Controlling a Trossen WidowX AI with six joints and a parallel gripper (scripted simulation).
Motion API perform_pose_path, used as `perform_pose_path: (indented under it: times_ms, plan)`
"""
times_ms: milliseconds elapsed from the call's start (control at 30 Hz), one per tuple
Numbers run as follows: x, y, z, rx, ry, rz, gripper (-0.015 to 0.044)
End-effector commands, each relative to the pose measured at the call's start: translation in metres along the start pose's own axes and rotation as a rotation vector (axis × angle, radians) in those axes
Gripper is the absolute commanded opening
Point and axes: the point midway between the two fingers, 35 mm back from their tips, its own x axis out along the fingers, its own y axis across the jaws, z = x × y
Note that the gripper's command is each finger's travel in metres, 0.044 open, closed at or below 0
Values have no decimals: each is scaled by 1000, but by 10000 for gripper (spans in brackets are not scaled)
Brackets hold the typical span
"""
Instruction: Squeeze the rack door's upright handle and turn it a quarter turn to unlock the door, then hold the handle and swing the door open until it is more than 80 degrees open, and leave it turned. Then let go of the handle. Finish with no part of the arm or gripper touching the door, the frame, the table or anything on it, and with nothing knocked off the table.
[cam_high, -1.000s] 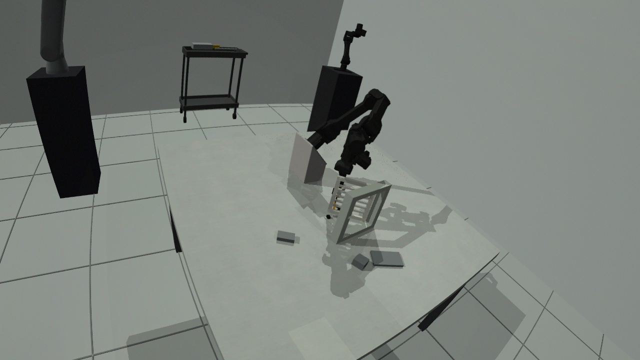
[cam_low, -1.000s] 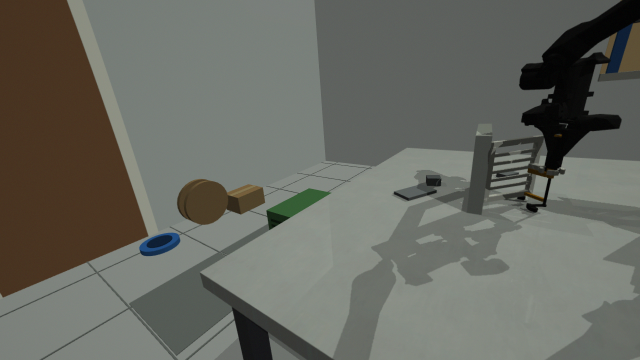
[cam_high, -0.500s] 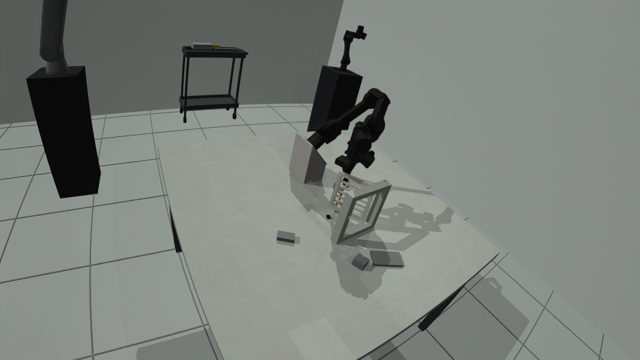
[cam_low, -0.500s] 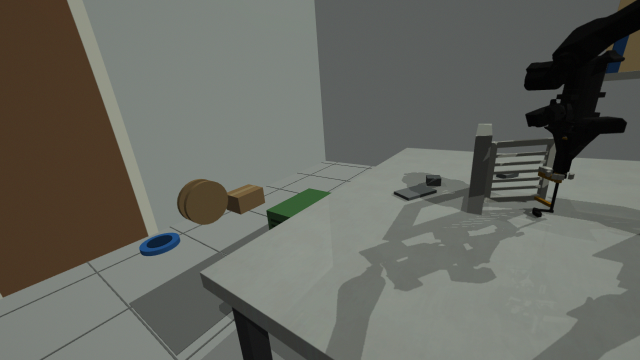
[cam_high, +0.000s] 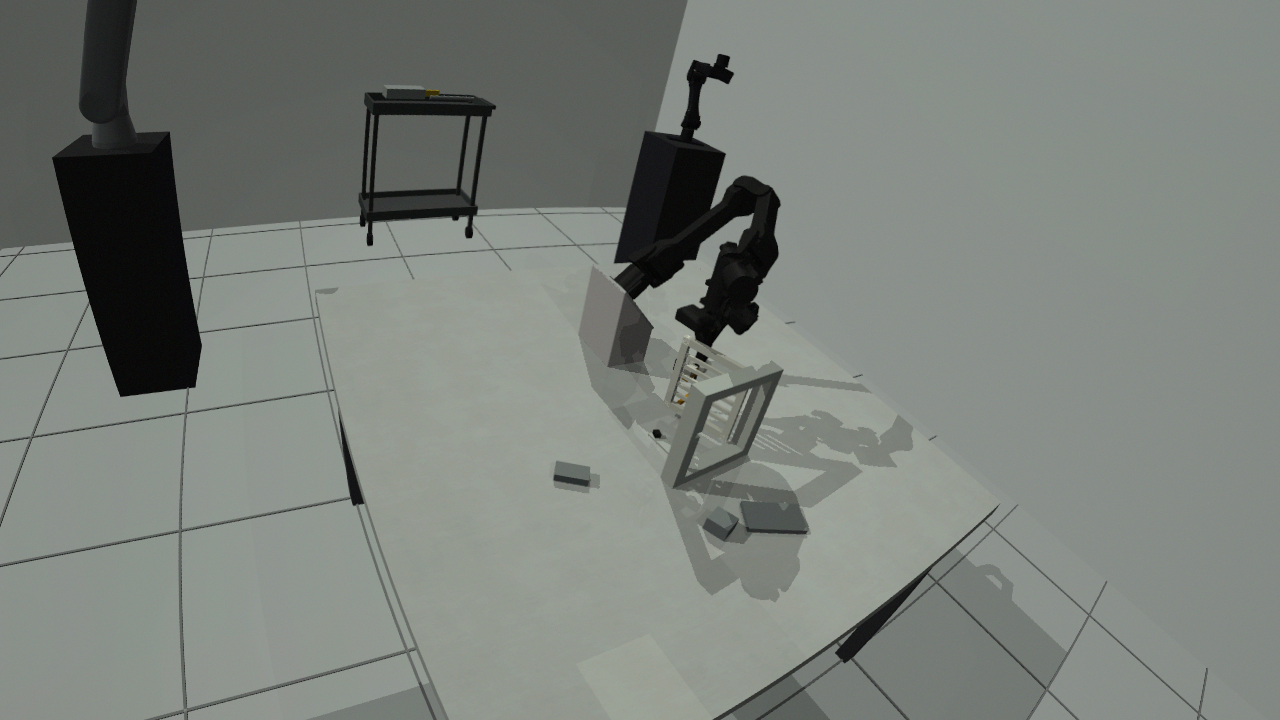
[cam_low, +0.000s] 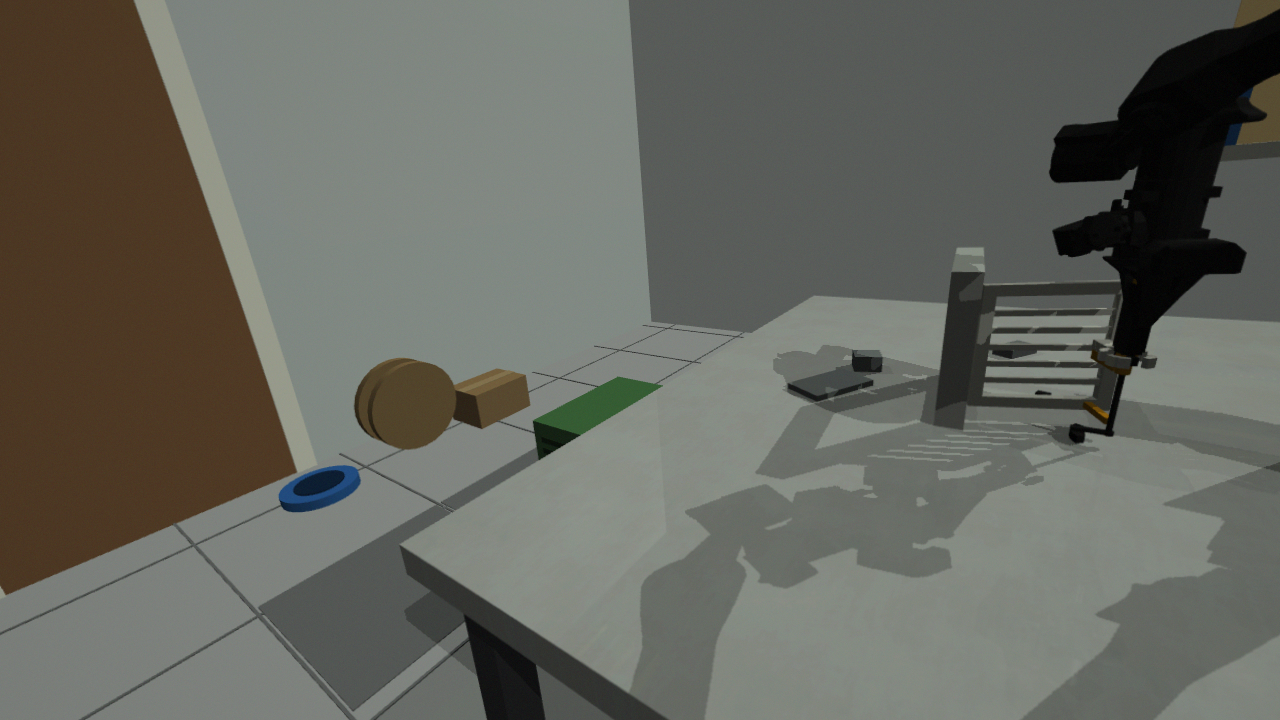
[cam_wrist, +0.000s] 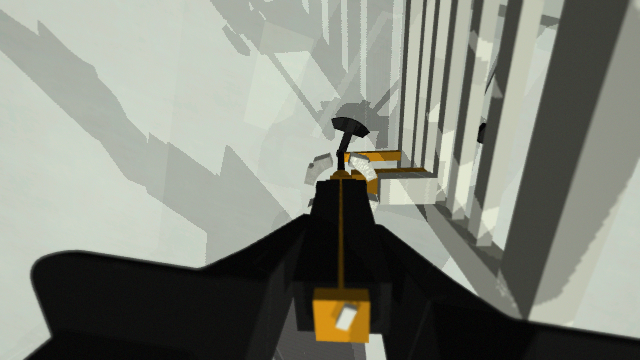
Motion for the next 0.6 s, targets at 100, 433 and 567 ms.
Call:
perform_pose_path:
  times_ms: [100,433,567]
  plan:
    - [0,15,4,113,-6,3,26]
    - [0,33,10,246,-6,5,26]
    - [0,38,12,285,-6,5,26]
